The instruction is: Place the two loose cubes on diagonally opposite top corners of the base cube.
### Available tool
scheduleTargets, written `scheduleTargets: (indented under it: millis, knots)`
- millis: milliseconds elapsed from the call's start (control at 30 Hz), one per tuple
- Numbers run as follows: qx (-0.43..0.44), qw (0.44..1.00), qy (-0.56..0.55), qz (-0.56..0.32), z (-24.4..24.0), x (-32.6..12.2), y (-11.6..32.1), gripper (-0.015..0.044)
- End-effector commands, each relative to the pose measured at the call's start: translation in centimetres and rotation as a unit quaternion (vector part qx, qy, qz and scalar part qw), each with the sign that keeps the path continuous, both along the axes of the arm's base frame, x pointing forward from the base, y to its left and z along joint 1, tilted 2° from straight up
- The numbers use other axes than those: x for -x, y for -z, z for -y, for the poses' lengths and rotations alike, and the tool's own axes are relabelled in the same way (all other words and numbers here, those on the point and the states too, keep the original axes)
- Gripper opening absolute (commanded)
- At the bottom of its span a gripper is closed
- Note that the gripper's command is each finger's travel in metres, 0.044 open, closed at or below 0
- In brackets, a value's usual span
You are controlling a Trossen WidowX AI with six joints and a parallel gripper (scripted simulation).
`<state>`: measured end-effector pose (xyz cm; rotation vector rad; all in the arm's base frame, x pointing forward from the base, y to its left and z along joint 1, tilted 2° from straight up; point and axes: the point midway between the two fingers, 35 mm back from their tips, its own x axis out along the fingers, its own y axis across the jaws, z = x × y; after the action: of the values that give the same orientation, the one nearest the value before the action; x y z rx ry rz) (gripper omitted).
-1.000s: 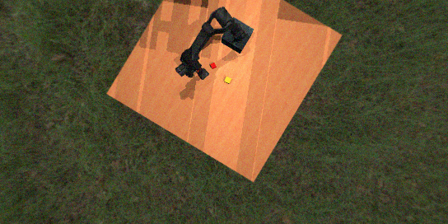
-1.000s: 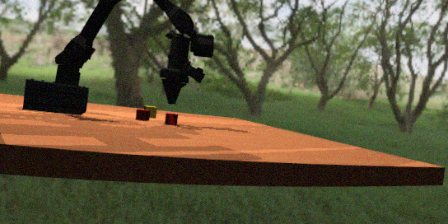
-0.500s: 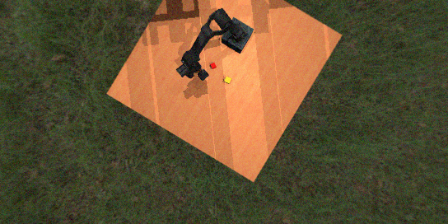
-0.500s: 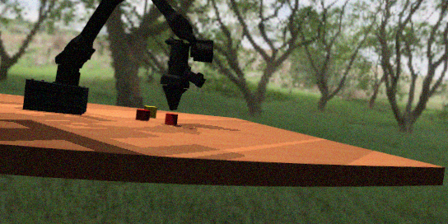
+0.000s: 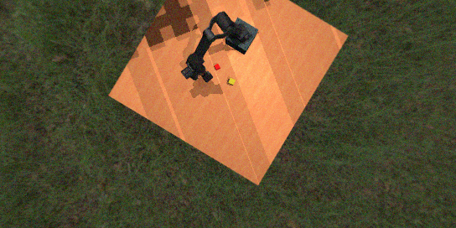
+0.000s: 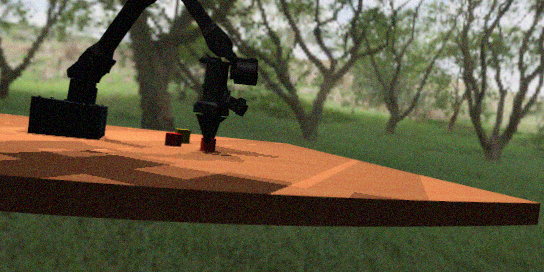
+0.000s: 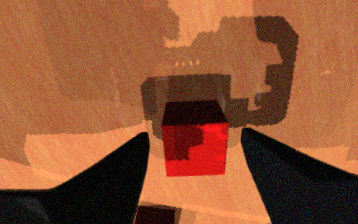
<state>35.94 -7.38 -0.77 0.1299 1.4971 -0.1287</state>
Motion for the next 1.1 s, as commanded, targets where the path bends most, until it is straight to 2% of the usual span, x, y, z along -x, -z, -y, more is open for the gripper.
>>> scheduleTargets:
  millis: [0, 167, 367, 1067]
  knots:
    - [-0.002, 1.0, 0.002, -0.003, -0.1, 0.2, 0.5, 0.0239]
    - [-0.002, 1.0, 0.002, -0.003, -0.1, 0.2, 0.5, 0.0107]
    - [-0.002, 1.0, 0.002, -0.003, -0.1, 0.1, 0.0, 0.0105]
    - [-0.002, 1.0, 0.002, -0.002, 0.0, 0.1, -6.5, 0.0105]
